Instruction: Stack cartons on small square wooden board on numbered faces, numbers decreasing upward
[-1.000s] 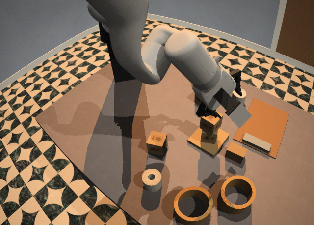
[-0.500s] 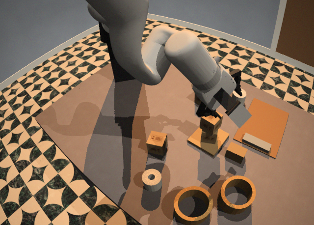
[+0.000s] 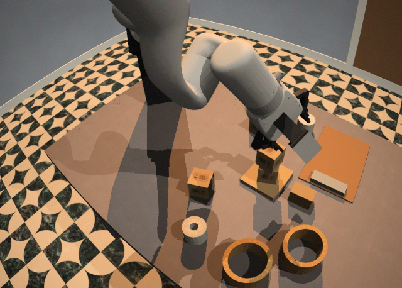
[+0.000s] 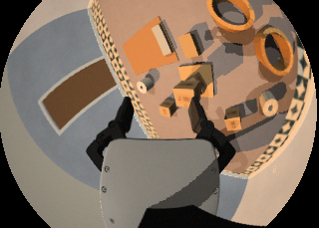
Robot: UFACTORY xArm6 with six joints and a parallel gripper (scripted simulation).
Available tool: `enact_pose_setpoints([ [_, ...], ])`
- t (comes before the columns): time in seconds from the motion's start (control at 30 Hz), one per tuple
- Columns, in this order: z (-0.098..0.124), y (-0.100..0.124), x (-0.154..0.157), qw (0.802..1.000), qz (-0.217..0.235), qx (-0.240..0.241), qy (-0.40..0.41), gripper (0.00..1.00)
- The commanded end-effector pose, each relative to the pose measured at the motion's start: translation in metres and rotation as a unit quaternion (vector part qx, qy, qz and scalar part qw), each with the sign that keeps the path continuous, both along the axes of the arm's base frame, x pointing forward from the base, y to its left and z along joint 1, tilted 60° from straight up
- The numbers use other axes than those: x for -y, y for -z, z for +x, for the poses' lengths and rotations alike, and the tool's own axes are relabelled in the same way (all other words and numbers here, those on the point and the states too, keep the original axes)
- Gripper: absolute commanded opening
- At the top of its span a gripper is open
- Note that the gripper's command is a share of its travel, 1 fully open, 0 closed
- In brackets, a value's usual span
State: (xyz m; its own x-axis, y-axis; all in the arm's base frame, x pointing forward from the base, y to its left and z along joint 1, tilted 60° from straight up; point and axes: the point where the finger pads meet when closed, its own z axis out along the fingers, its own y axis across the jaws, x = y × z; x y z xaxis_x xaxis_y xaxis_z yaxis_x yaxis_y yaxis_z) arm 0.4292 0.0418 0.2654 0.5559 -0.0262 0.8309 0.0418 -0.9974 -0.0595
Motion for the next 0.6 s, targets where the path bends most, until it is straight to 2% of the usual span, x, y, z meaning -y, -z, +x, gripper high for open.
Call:
enact_pose_setpoints([
  [0.0,-0.001,0.000,0.000,1.000,-0.003,0.001,0.000,1.00],
  [0.07,-0.005,0.004,0.004,1.000,-0.019,-0.004,-0.002,1.00],
  [0.13,-0.014,0.013,0.013,0.999,-0.053,-0.012,-0.005,1.00],
  [0.27,-0.044,0.040,0.049,0.985,-0.165,-0.041,-0.008,1.00],
  [0.37,-0.065,0.055,0.080,0.975,-0.216,-0.055,-0.006,1.00],
  [0.43,-0.065,0.055,0.080,0.975,-0.216,-0.055,-0.006,1.00],
  [0.47,-0.075,0.062,0.094,0.961,-0.269,-0.067,-0.003,1.00],
  [0.57,-0.087,0.068,0.114,0.947,-0.312,-0.078,0.000,1.00],
])
